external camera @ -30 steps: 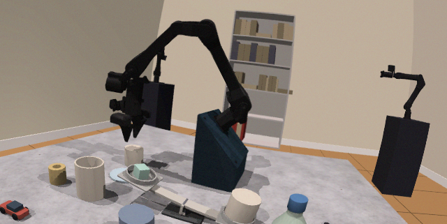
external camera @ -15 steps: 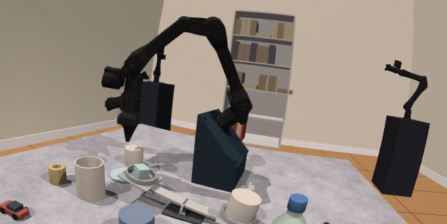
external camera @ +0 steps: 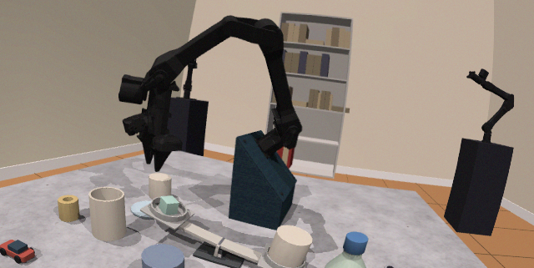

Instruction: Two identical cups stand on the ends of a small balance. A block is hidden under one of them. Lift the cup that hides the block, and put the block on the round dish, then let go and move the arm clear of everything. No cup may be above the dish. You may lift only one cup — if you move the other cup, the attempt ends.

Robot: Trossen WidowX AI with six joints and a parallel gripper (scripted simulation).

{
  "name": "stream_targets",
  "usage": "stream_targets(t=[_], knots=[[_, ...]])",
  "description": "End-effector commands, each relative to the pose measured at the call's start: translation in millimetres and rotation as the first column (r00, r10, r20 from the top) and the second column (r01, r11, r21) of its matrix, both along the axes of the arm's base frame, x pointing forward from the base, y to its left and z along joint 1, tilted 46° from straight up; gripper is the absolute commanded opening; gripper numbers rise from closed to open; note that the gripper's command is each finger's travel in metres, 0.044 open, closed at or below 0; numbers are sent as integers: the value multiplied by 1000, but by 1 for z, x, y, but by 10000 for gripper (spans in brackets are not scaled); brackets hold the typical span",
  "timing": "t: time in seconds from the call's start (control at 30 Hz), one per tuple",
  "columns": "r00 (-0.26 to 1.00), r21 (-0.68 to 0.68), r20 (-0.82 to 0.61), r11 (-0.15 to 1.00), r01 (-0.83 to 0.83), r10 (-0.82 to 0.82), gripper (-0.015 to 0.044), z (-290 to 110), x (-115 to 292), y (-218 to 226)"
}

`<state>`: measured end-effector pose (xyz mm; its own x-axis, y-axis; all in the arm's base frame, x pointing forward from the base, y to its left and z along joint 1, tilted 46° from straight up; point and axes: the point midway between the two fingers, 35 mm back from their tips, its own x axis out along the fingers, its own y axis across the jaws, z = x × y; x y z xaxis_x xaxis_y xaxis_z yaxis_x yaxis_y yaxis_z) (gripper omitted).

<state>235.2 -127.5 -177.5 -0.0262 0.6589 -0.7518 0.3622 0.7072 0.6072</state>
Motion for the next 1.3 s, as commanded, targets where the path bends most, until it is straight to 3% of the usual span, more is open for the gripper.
stream_targets(t=[0.0, 0.27, 0.57, 1.27], knots=[[992, 4, 90, 996, -92, 91, 260, 10, 9, 6], [924, -18, 261, 959, -283, 278, 260, 26, 26, 19], [768, -82, 437, 871, -484, 468, 260, 43, 42, 35], [151, -365, 710, 543, -756, 688, 260, 83, 75, 76]])
